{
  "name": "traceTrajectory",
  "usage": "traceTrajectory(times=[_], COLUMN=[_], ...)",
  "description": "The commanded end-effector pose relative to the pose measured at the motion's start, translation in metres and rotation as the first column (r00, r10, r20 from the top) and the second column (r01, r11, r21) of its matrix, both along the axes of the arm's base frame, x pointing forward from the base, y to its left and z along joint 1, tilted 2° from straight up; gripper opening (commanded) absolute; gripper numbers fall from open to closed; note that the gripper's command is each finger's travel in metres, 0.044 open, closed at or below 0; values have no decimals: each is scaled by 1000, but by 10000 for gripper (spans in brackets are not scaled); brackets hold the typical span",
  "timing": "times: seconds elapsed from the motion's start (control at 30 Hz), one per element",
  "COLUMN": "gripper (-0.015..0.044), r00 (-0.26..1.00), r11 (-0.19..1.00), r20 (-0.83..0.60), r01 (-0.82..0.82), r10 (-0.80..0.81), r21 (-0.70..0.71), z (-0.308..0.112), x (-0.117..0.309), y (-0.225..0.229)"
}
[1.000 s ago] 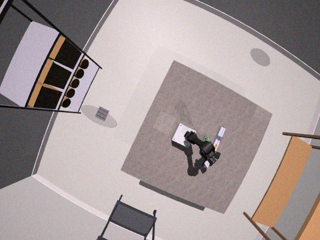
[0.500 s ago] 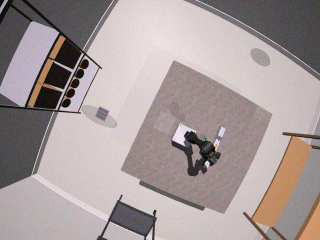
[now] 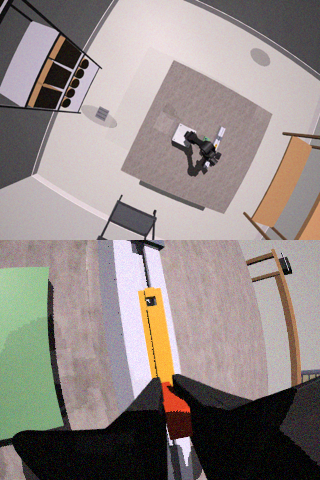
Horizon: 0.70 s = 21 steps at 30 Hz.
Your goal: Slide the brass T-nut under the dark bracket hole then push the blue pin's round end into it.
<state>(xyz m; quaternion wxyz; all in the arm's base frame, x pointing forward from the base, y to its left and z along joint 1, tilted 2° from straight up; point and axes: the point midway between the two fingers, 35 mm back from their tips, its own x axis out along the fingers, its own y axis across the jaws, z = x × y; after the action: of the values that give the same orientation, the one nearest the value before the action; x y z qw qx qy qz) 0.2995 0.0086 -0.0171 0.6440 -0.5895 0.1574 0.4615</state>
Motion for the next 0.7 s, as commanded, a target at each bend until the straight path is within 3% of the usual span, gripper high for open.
traceTrajectory(times=[0.0, 0.67], gripper=[-150, -150], r00=[1000, 999], r11=[1000, 1000], r20=[-2, -51], r01=[-3, -5], r10=[3, 4], r21=[-5, -13], z=[2, 3], x=[3, 5], y=[-1, 0])
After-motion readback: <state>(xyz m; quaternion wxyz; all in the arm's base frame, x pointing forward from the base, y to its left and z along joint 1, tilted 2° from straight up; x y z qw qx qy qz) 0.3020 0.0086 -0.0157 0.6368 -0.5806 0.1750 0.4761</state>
